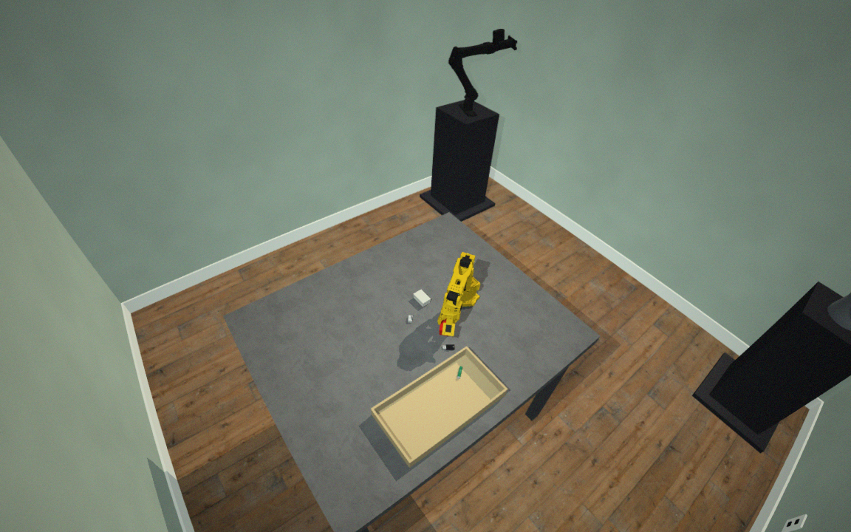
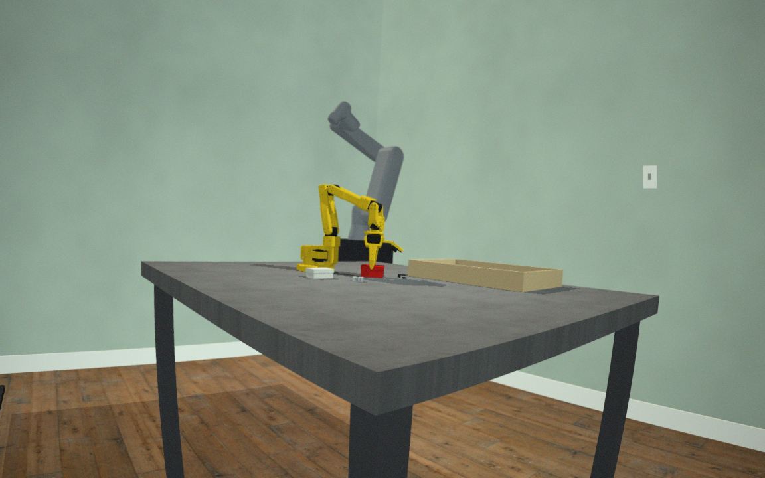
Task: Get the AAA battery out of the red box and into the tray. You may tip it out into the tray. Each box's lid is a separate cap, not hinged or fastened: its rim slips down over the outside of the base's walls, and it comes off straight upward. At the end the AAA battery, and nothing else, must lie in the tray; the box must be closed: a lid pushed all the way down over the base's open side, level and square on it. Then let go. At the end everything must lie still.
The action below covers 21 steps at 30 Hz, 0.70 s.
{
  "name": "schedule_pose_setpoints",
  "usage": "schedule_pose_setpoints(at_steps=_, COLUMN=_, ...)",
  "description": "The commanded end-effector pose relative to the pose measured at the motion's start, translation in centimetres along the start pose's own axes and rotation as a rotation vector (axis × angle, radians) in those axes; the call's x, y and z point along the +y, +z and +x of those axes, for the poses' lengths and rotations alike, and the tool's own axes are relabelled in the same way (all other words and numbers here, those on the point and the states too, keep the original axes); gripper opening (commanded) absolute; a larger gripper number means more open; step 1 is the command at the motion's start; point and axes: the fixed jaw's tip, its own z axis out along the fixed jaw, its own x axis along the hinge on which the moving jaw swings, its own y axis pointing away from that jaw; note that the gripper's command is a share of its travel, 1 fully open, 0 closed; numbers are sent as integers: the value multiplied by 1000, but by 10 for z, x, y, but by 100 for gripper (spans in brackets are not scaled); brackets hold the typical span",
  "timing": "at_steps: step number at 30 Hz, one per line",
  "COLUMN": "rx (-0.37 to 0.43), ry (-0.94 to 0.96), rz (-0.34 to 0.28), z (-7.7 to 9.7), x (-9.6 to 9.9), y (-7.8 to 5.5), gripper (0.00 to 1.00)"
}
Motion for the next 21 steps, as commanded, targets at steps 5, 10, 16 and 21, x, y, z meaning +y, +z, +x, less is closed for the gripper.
schedule_pose_setpoints(at_steps=5, rx=-11, ry=9, rz=2, z=-1, x=-1, y=-1, gripper=22)
schedule_pose_setpoints(at_steps=10, rx=-11, ry=9, rz=1, z=-1, x=-1, y=0, gripper=22)
schedule_pose_setpoints(at_steps=16, rx=-11, ry=9, rz=1, z=-1, x=-1, y=1, gripper=22)
schedule_pose_setpoints(at_steps=21, rx=-11, ry=9, rz=1, z=-1, x=-1, y=1, gripper=22)
